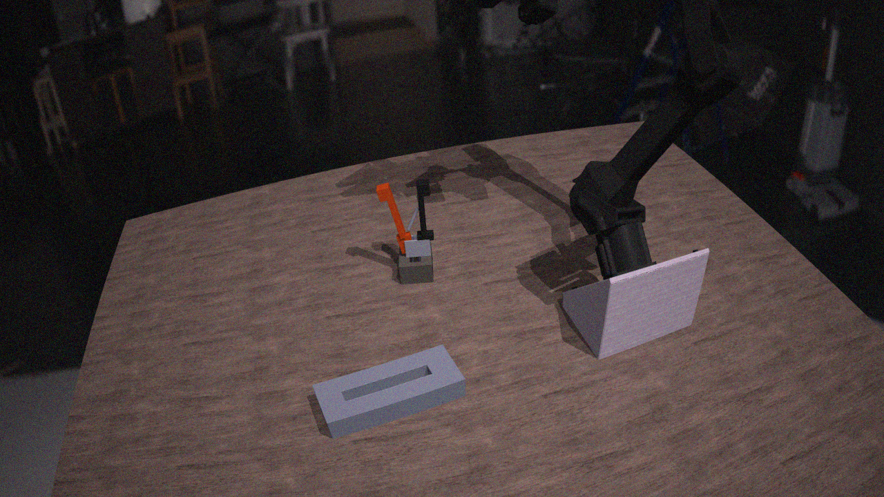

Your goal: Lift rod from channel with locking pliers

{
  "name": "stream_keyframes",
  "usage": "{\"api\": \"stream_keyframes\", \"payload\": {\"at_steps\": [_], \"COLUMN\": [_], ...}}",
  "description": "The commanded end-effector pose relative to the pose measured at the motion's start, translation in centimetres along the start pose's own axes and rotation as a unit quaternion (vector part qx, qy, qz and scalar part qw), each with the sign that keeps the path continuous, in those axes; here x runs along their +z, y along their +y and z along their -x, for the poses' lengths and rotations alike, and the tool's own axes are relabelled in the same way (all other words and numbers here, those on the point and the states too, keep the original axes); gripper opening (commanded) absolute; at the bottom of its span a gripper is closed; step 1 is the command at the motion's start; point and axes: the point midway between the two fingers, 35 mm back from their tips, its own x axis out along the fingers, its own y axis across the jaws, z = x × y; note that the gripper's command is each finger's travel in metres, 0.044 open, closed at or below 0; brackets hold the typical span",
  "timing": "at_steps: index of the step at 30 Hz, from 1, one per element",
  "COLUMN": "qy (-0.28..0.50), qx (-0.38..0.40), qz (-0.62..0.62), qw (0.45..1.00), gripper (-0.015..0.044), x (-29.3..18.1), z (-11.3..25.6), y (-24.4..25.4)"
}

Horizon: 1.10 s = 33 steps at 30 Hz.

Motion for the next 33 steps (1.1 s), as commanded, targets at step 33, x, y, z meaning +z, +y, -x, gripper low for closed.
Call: {"api": "stream_keyframes", "payload": {"at_steps": [33], "qy": [-0.139], "qx": [0.073], "qz": [0.866], "qw": [0.474], "gripper": [0.0440], "x": [7.8], "z": [-10.7], "y": [18.7]}}
